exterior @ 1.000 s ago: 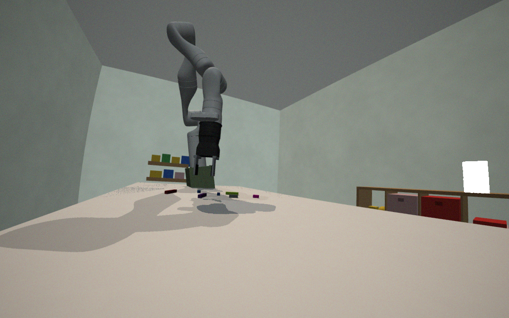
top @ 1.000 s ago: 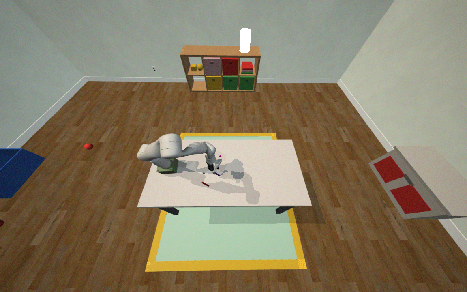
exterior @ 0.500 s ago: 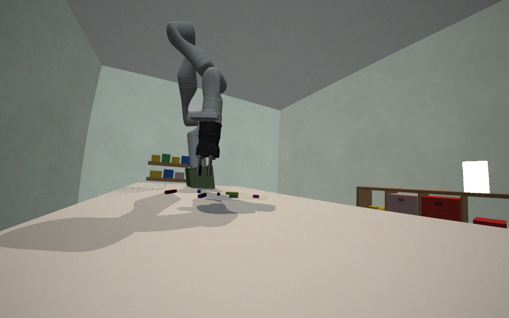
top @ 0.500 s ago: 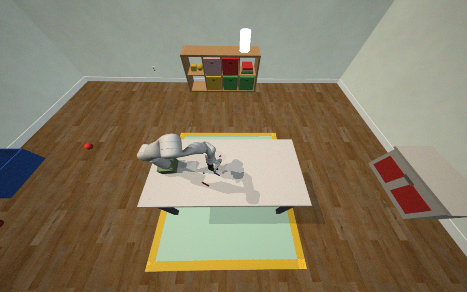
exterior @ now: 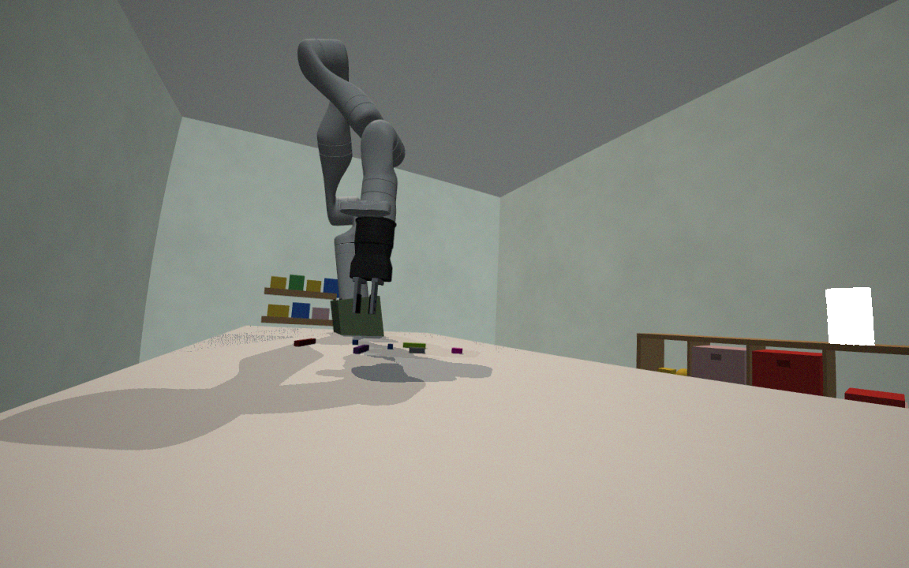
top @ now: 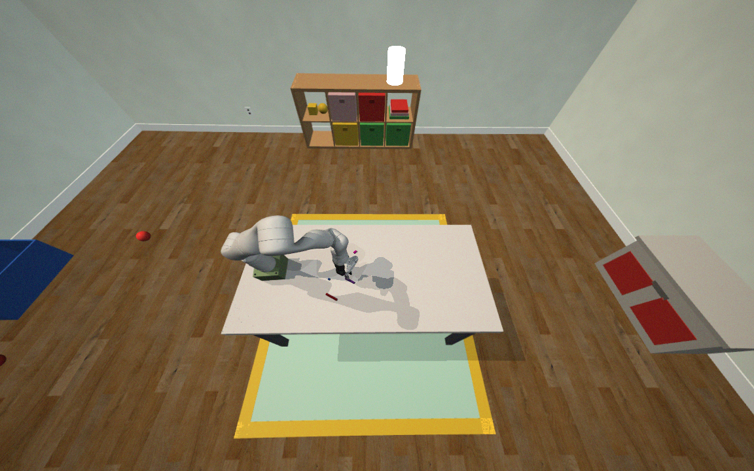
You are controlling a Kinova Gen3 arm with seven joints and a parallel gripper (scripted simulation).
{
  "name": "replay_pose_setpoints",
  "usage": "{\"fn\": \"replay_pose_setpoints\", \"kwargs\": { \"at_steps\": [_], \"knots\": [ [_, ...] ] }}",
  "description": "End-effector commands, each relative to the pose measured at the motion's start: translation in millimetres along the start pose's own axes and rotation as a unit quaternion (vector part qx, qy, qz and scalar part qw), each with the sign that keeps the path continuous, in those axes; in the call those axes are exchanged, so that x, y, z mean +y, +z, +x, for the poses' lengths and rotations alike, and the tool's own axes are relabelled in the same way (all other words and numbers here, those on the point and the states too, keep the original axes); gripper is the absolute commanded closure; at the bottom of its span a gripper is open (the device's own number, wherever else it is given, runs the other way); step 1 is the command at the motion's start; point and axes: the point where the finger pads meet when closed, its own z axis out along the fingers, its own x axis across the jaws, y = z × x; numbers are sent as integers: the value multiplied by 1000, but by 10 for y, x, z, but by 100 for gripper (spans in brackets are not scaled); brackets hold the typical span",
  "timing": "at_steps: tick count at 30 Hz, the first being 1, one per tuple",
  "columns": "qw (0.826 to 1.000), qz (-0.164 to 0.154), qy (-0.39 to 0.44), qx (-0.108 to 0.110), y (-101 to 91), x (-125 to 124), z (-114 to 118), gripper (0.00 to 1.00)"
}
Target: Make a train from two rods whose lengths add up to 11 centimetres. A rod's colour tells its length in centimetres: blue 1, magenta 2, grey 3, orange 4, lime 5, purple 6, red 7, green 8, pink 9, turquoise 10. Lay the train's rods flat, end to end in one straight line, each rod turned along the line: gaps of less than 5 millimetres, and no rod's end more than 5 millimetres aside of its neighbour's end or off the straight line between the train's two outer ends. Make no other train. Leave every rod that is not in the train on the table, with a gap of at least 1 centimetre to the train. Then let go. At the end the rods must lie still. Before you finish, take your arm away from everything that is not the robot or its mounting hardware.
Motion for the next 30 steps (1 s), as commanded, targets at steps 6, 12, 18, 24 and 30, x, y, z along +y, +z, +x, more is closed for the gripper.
{"fn": "replay_pose_setpoints", "kwargs": {
  "at_steps": [6, 12, 18, 24, 30],
  "knots": [
    [1000, 1, 0, 0, -7, -5, -4, 46],
    [1000, 1, 0, 0, 0, -5, -4, 46],
    [1000, 1, 0, 0, 31, -6, -4, 46],
    [1000, 1, 0, 0, 68, -6, -4, 46],
    [1000, 1, 0, 0, 145, -7, -4, 46]
  ]
}}
